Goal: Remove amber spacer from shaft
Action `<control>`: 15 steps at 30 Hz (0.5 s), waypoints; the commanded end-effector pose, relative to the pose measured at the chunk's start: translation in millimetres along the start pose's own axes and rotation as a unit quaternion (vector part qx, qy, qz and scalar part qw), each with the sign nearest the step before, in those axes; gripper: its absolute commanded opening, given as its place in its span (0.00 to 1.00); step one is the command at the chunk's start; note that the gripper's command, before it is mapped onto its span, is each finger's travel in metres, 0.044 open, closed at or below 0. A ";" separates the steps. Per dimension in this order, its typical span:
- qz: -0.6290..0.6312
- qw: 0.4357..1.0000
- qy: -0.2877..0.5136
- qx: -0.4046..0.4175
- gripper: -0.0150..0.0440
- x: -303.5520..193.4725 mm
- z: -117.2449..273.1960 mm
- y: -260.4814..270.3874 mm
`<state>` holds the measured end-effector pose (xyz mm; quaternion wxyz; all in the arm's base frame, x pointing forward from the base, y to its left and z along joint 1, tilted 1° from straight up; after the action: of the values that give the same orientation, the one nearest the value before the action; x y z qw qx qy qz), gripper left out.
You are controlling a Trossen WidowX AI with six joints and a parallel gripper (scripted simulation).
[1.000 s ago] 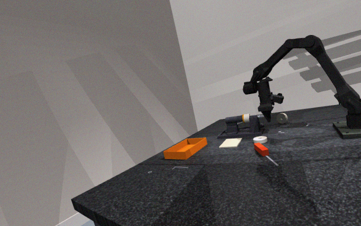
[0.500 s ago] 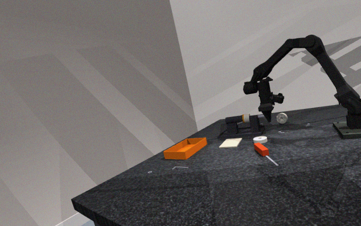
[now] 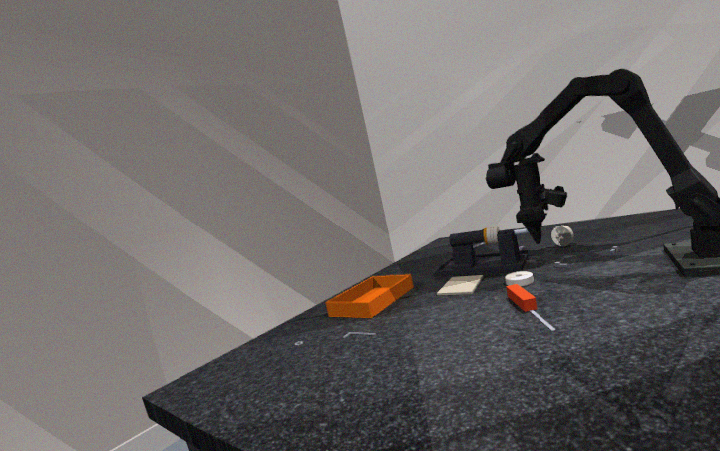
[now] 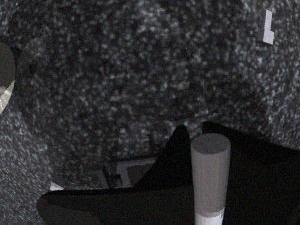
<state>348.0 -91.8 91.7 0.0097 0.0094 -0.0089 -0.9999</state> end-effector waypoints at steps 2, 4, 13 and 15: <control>0.002 1.000 -0.001 0.000 0.25 1.4 0.0 0.1; 0.002 1.000 -0.001 0.000 0.25 1.7 0.0 0.2; 0.002 1.000 -0.001 0.000 0.25 2.6 0.0 0.2; 0.002 1.000 -0.001 0.000 0.25 2.8 0.0 0.2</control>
<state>346.4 -92.0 91.6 0.0097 0.0093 -0.0089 -0.9999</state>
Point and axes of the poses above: the point midway between the two fingers, 35 mm back from their tips, its own z axis back along the fingers, its own y axis across the jaws, x = y × z, the point moved 2 cm from there along z, back along the fingers, and after that the axes turned 4 degrees about -z, right-handed, at the moved point
